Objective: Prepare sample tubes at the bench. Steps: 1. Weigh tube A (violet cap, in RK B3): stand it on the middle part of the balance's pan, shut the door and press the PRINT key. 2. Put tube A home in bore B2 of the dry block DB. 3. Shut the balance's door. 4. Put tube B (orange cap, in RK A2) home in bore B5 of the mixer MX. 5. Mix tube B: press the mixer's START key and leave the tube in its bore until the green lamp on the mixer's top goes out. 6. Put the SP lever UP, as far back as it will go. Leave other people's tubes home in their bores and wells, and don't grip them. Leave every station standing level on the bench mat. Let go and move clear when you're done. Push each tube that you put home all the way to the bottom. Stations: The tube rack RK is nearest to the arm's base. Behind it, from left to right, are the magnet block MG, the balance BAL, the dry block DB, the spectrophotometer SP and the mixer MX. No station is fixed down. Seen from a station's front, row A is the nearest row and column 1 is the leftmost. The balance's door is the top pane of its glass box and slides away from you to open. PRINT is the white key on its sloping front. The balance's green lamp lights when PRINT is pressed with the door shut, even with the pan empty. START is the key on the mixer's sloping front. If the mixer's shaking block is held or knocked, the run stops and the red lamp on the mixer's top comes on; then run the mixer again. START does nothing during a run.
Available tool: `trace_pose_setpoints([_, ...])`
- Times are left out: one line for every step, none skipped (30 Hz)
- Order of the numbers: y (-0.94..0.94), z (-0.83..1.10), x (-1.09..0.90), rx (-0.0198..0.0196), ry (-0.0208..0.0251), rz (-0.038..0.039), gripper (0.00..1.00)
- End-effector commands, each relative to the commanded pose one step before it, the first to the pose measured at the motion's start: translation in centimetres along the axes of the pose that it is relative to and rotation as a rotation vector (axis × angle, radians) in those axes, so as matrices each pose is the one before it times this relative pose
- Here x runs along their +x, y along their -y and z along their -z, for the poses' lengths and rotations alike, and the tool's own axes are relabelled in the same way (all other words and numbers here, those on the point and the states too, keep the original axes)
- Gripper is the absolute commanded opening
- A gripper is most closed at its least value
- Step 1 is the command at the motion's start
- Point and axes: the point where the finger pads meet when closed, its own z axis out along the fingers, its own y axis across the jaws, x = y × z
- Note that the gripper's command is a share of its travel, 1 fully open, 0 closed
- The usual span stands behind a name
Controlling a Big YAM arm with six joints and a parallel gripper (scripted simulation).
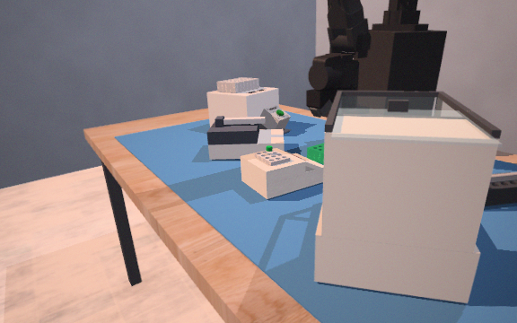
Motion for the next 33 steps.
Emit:
trace_pose_setpoints([-0.387, 0.022, -1.16, -0.00115, 0.03228, 0.00331, 0.09])
trace_pose_setpoints([-0.004, 0.002, -0.004, -0.00006, 0.00009, 0.00001, 0.09])
trace_pose_setpoints([-0.003, 0.002, -0.004, -0.00006, 0.00009, 0.00001, 0.09])
trace_pose_setpoints([-0.003, 0.002, -0.004, -0.00006, 0.00009, 0.00001, 0.09])
trace_pose_setpoints([-0.003, 0.002, -0.004, -0.00005, 0.00009, 0.00001, 0.09])
trace_pose_setpoints([-0.003, 0.002, -0.004, -0.00005, 0.00009, 0.00001, 0.09])
trace_pose_setpoints([-0.003, 0.002, -0.004, -0.00005, 0.00009, 0.00001, 0.09])
trace_pose_setpoints([-0.003, 0.002, -0.004, -0.00005, 0.00009, 0.00001, 0.09])
trace_pose_setpoints([-0.003, 0.002, -0.004, -0.00005, 0.00009, 0.00001, 0.09])
trace_pose_setpoints([0.0, 0.0, 0.0, 0.0, 0.0, 0.0, 0.09])
trace_pose_setpoints([0.0, 0.0, 0.0, 0.0, 0.0, 0.0, 0.09])
trace_pose_setpoints([-0.005, 0.002, -0.004, -0.00013, 0.00008, 0.0005, 0.09])
trace_pose_setpoints([-0.002, 0.002, -0.004, -0.00002, 0.00009, -0.00025, 0.09])
trace_pose_setpoints([-0.003, 0.002, -0.004, -0.00002, 0.00009, -0.00021, 0.09])
trace_pose_setpoints([-0.003, 0.002, -0.004, -0.00003, 0.00009, -0.00004, 0.09])
trace_pose_setpoints([-0.003, 0.002, -0.004, -0.00004, 0.00009, 0.00004, 0.09])
trace_pose_setpoints([-0.003, 0.002, -0.004, -0.00004, 0.00009, 0.00003, 0.09])
trace_pose_setpoints([-0.003, 0.002, -0.004, -0.00005, 0.00009, 0.00001, 0.09])
trace_pose_setpoints([-0.003, 0.002, -0.004, -0.00005, 0.00009, 0.00001, 0.09])
trace_pose_setpoints([-0.003, 0.002, -0.004, -0.00005, 0.00009, 0.00001, 0.09])
trace_pose_setpoints([-0.003, 0.002, -0.004, -0.00005, 0.00009, 0.00001, 0.09])
trace_pose_setpoints([-0.048, 0.247, -0.43, -0.00086, 0.01084, 0.00116, 0.09])
trace_pose_setpoints([0.007, 0.119, 0.181, 0.0003, -0.00414, 0.00001, 0.09])
trace_pose_setpoints([0.02, 0.101, 0.341, 0.00061, -0.00831, -0.00034, 0.09])
trace_pose_setpoints([0.02, 0.102, 0.347, 0.00058, -0.00827, -0.00036, 0.09])
trace_pose_setpoints([0.017, 0.112, 0.388, 0.00081, -0.00965, -0.00167, 0.09])
trace_pose_setpoints([0.0, 0.0, 0.0, 0.0, 0.0, 0.0, 0.09])
trace_pose_setpoints([0.0, 0.0, 0.0, 0.0, 0.0, 0.0, 0.09])
trace_pose_setpoints([0.019, 0.104, 0.361, 0.00066, -0.00856, -0.00067, 0.09])
trace_pose_setpoints([0.017, 0.103, 0.322, 0.00053, -0.0069, -0.00045, 0.09])
trace_pose_setpoints([0.011, 0.102, 0.252, 0.00031, -0.00408, -0.00026, 0.09])
trace_pose_setpoints([-0.004, 0.05, 0.011, 0.00001, -0.00009, -0.00001, 0.09])
trace_pose_setpoints([-0.005, 0.048, 0.002, 0.0, 0.00005, 0.0, 0.09])
